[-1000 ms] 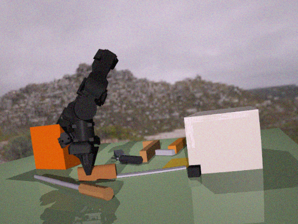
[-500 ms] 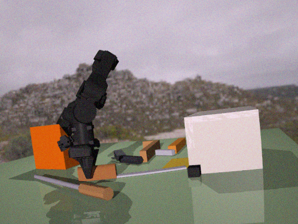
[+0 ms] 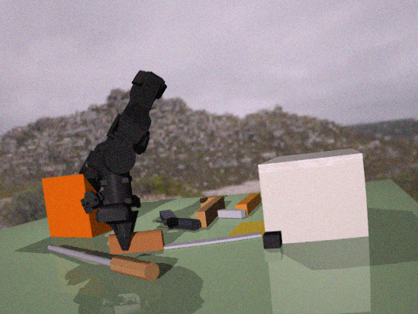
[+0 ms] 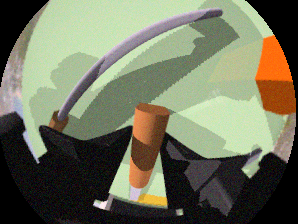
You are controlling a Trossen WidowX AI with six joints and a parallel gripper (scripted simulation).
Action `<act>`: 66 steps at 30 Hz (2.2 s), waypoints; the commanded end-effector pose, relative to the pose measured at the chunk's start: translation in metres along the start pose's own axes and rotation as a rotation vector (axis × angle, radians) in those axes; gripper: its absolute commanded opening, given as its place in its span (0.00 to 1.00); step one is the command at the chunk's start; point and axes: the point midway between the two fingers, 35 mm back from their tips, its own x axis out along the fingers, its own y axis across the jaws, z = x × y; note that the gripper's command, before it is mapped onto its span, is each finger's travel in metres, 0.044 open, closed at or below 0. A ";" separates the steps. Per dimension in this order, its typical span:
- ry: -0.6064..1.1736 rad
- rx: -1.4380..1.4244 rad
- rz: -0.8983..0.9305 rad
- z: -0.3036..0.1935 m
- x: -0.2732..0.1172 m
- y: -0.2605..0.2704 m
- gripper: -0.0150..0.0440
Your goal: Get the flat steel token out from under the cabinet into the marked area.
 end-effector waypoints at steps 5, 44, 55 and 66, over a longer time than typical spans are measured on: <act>0.001 -0.003 0.002 0.000 0.000 0.001 0.42; 0.005 0.015 -0.005 -0.059 0.000 -0.001 0.25; 0.006 0.015 -0.006 -0.080 0.000 -0.001 0.25; 0.007 0.014 -0.006 -0.098 0.000 -0.001 0.25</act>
